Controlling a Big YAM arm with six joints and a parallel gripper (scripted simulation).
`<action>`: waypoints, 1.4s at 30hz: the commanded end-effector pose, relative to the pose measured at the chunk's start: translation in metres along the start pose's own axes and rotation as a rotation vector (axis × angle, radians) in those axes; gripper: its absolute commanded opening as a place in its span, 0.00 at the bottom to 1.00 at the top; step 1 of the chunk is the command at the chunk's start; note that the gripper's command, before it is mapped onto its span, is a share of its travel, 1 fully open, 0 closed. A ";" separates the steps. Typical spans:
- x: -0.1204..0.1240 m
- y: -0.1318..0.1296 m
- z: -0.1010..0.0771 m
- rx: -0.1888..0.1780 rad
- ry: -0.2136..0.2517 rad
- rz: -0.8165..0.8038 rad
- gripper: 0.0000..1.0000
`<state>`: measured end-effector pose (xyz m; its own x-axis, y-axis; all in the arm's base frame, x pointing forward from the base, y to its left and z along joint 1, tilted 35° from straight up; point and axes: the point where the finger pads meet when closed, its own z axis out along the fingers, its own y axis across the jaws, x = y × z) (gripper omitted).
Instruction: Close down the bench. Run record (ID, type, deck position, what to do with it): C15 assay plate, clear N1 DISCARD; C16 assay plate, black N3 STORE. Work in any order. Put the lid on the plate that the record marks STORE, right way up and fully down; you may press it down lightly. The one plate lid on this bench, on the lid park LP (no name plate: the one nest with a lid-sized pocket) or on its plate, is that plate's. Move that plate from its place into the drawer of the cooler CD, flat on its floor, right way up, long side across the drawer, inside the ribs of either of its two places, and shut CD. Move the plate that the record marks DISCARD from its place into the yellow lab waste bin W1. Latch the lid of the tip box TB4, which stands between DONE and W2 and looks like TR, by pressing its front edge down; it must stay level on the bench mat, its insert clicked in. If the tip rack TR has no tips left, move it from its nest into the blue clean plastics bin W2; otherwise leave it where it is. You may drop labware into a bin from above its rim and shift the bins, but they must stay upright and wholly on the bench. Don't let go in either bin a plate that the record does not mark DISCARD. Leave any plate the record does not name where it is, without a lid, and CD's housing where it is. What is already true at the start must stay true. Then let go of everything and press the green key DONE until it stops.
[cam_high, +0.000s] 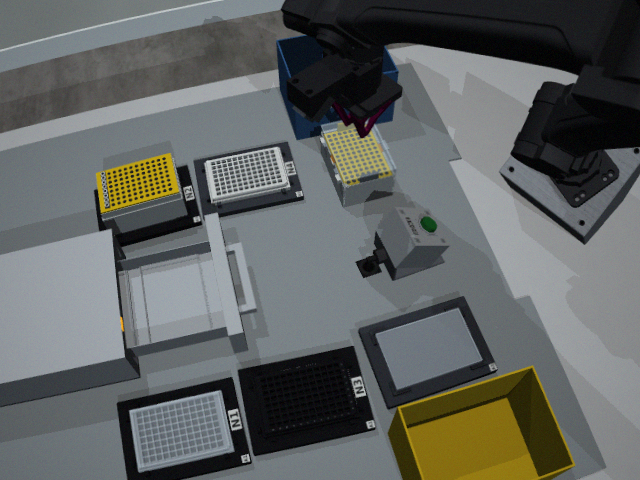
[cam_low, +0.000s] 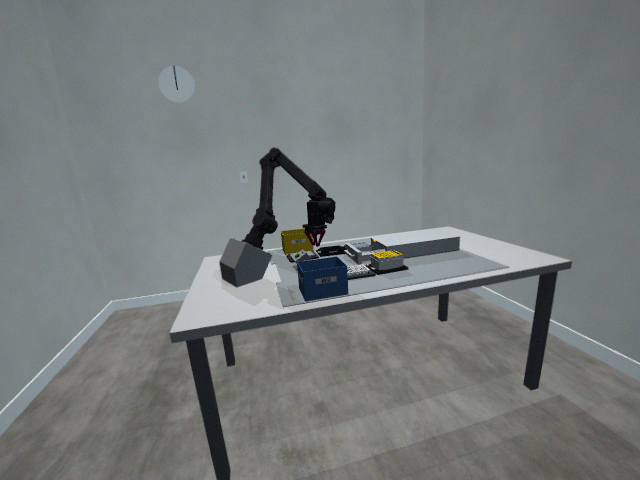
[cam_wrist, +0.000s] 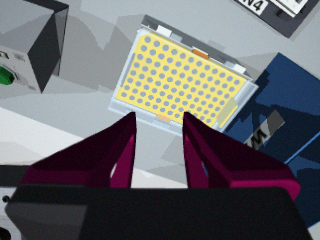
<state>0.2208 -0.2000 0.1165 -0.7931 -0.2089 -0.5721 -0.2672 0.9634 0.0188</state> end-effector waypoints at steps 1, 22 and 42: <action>-0.034 -0.016 -0.017 0.063 -0.021 -0.197 0.30; -0.114 -0.001 -0.011 0.069 -0.019 -0.827 0.30; -0.182 0.011 0.003 0.046 -0.016 -1.118 0.30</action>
<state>0.3434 -0.1475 0.1984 -0.1166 -0.9571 -0.2654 -0.8221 0.2429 -0.5148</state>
